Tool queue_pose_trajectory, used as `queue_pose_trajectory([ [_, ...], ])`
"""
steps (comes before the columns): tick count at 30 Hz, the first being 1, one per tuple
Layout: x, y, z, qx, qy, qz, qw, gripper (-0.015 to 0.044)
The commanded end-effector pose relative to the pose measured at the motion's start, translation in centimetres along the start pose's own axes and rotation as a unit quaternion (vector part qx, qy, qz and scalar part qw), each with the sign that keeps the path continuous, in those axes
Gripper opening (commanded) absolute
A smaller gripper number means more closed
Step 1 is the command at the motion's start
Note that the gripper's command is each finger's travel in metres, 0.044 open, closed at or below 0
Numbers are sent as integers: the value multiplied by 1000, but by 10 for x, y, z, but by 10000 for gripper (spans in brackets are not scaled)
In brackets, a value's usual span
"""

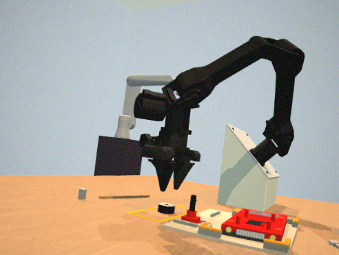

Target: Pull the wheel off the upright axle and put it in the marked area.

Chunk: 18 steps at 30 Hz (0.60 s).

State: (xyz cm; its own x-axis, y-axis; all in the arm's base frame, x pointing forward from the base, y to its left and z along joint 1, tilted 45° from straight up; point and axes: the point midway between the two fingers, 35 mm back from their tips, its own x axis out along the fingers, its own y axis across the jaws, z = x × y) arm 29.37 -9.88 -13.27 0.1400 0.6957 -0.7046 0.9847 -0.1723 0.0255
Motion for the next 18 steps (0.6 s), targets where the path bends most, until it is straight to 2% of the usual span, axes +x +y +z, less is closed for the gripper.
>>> queue_pose_trajectory([
  [1,-19,2,1,-5,-3,4,1000,300],
  [2,-19,2,1,-5,-3,4,1000,300],
  [3,-11,1,1,-1,-2,6,1000,326],
  [7,-31,-23,-8,-1,-5,5,1000,431],
  [8,-36,-31,-11,-1,-5,5,1000,440],
  [14,-61,-76,-31,-2,-4,2,1000,440],
  [18,-64,-81,-34,-2,-4,2,1000,440],
])
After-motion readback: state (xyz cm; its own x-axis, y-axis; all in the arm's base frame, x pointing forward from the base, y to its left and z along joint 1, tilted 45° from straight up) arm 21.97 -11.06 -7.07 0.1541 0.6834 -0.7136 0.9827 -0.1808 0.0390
